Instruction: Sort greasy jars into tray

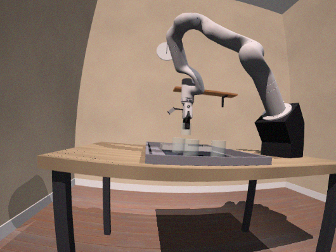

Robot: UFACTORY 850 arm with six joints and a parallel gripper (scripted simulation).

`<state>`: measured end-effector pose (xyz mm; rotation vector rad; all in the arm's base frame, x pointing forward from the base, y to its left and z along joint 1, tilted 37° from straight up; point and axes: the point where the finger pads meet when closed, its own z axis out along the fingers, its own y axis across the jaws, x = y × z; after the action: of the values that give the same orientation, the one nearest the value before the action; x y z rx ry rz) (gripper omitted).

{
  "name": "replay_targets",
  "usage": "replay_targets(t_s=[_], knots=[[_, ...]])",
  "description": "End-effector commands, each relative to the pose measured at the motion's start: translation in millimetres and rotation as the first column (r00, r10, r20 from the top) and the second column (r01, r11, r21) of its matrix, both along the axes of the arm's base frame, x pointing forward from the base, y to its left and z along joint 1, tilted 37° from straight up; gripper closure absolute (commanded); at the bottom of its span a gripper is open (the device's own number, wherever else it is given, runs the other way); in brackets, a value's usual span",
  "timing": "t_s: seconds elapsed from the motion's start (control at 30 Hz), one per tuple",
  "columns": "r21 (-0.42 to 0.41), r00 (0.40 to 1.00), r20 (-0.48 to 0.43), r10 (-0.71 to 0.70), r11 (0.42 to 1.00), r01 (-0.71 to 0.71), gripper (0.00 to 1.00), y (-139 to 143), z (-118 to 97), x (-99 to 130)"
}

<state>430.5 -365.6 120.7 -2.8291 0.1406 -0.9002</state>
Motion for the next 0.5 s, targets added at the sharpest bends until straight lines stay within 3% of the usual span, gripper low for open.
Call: replay_targets(t_s=[0.0, 0.47], knots=[[-0.001, 1.000, 0.001, -0.001, 1.000, 0.001, 1.00, 0, -6, 5], [-0.001, 1.000, 0.001, -0.001, 1.000, 0.001, 1.00, 4, -31, 23]])
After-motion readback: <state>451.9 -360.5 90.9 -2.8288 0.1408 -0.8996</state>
